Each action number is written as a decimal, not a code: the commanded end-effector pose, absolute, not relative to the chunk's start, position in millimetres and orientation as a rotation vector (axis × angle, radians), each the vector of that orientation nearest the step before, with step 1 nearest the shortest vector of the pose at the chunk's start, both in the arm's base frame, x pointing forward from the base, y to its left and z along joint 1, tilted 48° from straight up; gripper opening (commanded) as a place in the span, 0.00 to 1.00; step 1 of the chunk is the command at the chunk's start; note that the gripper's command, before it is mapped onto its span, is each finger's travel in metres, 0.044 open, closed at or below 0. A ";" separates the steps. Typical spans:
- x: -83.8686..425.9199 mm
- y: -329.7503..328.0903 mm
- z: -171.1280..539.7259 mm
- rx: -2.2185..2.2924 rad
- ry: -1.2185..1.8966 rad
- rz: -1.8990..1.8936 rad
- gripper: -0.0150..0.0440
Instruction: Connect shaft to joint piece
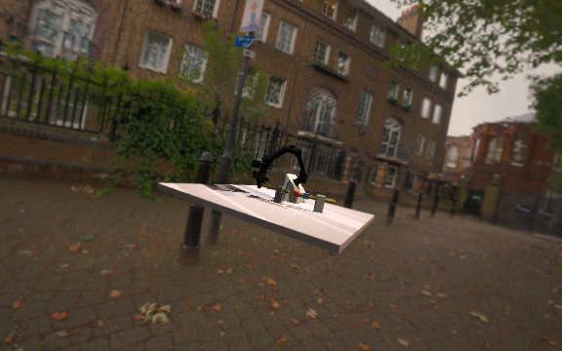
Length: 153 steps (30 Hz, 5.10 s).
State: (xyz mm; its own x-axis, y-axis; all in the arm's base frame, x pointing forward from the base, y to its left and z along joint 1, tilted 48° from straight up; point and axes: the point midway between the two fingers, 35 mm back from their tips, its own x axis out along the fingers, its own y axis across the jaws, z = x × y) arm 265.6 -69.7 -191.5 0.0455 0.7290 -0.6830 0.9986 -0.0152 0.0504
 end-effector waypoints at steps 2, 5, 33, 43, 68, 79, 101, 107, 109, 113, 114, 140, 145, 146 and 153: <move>265.6 -69.7 -191.5 1.798 1.736 -0.660 0.37; 265.6 -69.7 -191.5 1.798 1.736 -0.660 0.37; 265.6 -69.7 -191.5 1.798 1.736 -0.660 0.37; 265.6 -69.7 -191.5 1.798 1.736 -0.660 0.37; 265.6 -69.6 -191.5 1.798 1.736 -0.660 0.37; 265.6 -69.6 -191.5 1.798 1.736 -0.660 0.37; 265.7 -69.6 -191.5 1.798 1.737 -0.660 0.37; 265.7 -69.6 -191.5 1.798 1.737 -0.660 0.37; 265.7 -69.6 -191.5 1.798 1.737 -0.660 0.37; 265.7 -69.6 -191.5 1.798 1.737 -0.660 0.37; 265.7 -69.6 -191.5 1.798 1.737 -0.660 0.37; 265.7 -69.6 -191.5 1.797 1.737 -0.660 0.37; 265.7 -69.5 -191.5 1.797 1.737 -0.660 0.37; 265.7 -69.5 -191.5 1.797 1.737 -0.660 0.37; 265.7 -69.5 -191.5 1.797 1.737 -0.660 0.33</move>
